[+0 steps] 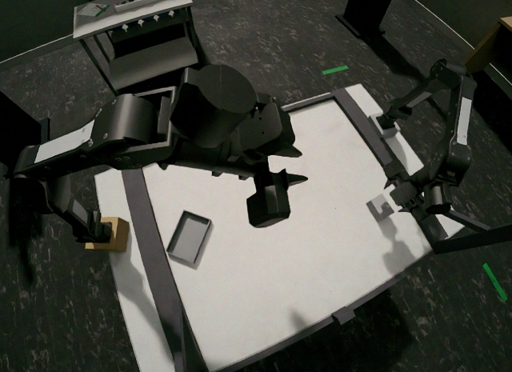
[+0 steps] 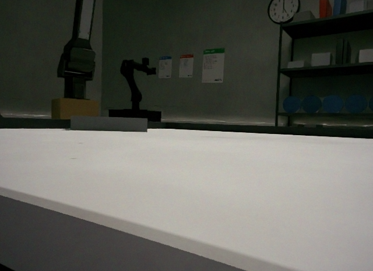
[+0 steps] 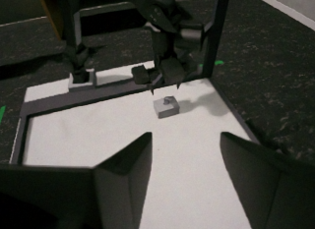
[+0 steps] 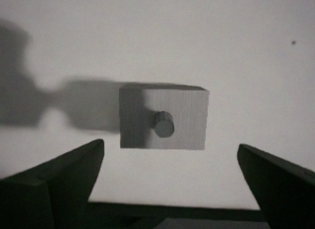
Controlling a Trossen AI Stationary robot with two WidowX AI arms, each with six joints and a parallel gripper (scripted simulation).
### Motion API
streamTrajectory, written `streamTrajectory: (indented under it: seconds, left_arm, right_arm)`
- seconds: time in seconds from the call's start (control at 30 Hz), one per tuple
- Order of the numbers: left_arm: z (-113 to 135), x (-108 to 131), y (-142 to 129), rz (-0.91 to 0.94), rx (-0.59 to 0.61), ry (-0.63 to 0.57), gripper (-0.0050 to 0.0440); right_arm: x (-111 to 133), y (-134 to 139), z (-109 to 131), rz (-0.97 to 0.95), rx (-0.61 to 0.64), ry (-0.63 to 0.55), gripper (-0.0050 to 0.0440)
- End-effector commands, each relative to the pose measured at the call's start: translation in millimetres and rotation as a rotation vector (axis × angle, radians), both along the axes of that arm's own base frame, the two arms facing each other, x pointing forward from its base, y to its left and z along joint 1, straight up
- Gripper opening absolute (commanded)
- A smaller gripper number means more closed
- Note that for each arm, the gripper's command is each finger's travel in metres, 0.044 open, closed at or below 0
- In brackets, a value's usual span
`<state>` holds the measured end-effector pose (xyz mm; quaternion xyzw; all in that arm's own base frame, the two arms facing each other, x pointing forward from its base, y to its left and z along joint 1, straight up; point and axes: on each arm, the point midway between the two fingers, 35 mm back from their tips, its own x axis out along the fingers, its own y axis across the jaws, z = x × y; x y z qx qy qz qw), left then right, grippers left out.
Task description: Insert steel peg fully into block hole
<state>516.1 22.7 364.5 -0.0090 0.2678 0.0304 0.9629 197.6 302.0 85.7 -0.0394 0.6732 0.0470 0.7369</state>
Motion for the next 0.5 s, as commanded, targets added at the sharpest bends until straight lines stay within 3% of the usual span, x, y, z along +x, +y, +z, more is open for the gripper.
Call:
streamTrajectory:
  seconds: [0.0,0.27,0.33,0.47]
  left_arm:
    - [19.8,-16.4,-4.5,-0.016,0.005,-0.063,0.02]
    - [29.7,-50.3,-10.0,-0.028,0.009,-0.182,0.02]
    - [29.7,-50.3,-10.0,-0.028,0.009,-0.182,0.02]
    - [29.8,-73.9,-13.0,-0.035,0.012,-0.254,0.02]
  right_arm:
    - [-1.2,-3.2,16.4,0.124,0.049,-0.057,0.044]
    - [-3.6,-15.4,23.4,0.508,0.107,-0.158,0.044]
    - [-3.6,-15.4,23.4,0.508,0.107,-0.158,0.044]
    - [-4.3,-20.5,26.2,0.671,0.129,-0.203,0.044]
